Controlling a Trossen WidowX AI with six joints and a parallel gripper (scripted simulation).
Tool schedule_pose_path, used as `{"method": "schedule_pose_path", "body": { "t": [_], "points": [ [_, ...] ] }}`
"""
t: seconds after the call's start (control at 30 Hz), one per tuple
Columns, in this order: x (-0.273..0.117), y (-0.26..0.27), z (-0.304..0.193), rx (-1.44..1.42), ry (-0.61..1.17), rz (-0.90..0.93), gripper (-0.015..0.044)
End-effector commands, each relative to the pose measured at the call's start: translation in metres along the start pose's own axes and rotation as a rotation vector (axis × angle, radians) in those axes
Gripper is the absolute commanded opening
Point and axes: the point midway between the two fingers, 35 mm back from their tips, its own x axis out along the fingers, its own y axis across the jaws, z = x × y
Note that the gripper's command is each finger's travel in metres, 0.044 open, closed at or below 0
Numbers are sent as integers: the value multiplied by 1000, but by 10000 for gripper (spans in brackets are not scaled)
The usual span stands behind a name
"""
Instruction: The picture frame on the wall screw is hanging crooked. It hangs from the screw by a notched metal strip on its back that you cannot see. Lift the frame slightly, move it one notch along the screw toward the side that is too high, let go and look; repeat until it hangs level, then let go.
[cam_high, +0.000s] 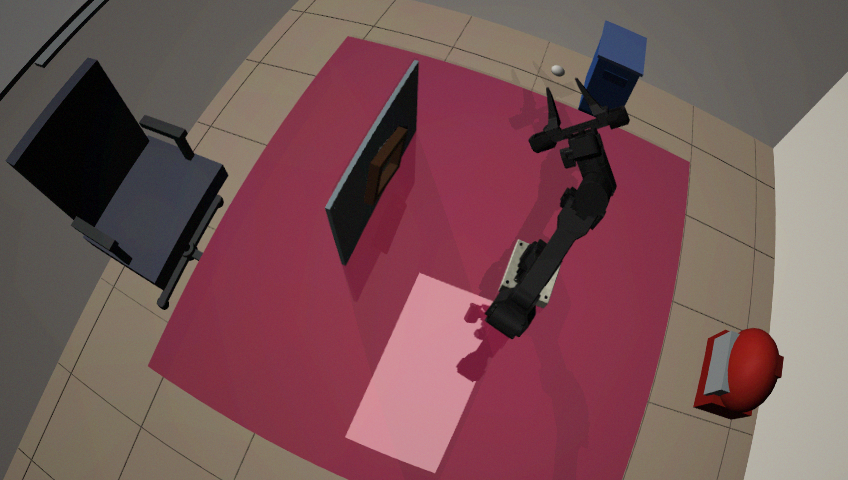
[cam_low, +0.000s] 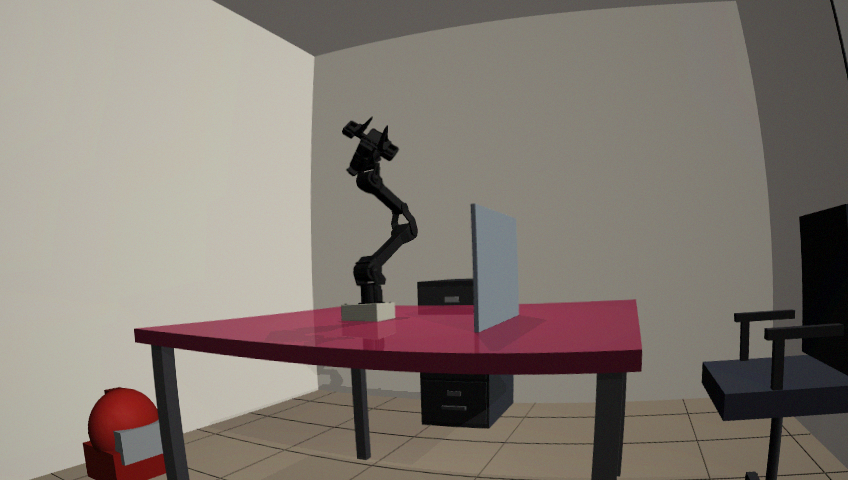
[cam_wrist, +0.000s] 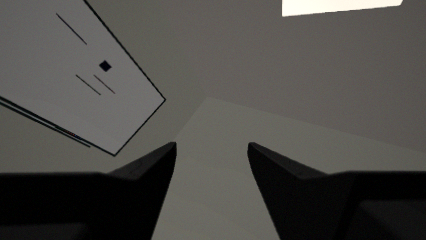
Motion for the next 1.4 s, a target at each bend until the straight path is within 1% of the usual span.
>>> {"method": "schedule_pose_path", "body": {
  "t": [0.0,0.2,0.37,0.53,0.7,0.77,1.37],
  "points": [
    [-1,27,-68,560,87,122,260],
    [-9,80,-131,1165,245,241,260],
    [-25,137,-173,1662,448,320,260],
    [-52,200,-203,2127,728,358,260],
    [-90,260,-220,2521,1081,329,260],
    [-96,268,-221,2568,1135,319,260],
    [-96,268,-221,2569,1136,319,260]
  ]
}}
